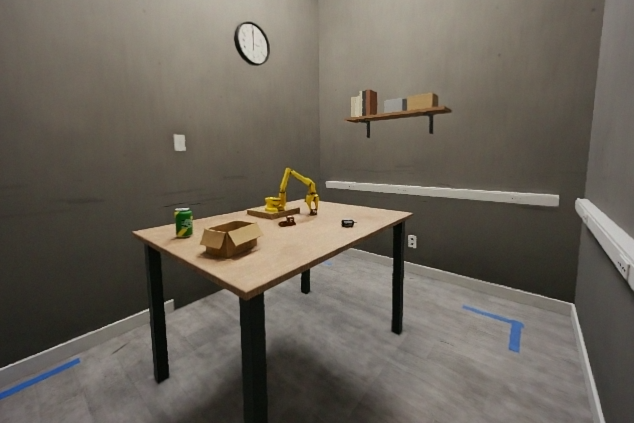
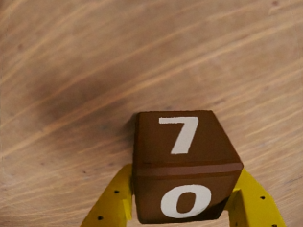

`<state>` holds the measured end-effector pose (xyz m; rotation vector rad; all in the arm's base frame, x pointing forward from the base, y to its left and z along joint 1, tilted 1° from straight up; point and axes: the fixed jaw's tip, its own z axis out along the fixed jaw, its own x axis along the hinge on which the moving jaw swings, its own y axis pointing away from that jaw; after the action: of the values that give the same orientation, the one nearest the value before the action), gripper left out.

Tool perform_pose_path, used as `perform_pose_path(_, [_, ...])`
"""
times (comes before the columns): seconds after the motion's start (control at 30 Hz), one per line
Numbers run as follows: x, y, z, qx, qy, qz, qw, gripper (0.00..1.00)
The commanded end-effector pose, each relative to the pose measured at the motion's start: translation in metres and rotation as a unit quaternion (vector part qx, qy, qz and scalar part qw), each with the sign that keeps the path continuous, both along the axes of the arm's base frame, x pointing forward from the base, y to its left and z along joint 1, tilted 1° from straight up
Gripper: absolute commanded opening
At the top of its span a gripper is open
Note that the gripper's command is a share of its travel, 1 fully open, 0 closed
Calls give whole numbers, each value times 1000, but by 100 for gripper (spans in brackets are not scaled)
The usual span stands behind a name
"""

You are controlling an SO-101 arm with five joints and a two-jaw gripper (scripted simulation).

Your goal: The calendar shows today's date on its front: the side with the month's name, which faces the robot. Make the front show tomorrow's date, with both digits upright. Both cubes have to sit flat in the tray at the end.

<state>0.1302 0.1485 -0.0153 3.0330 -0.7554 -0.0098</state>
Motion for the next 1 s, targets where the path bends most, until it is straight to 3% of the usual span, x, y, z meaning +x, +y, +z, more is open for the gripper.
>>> perform_pose_path(0.0, [-5, -3, -5, -10, 10, 2, 1000, 18])
perform_pose_path(0.33, [-5, -3, -5, -10, 10, 2, 1000, 20])
perform_pose_path(0.97, [-5, -3, -5, -10, 10, 2, 1000, 35])
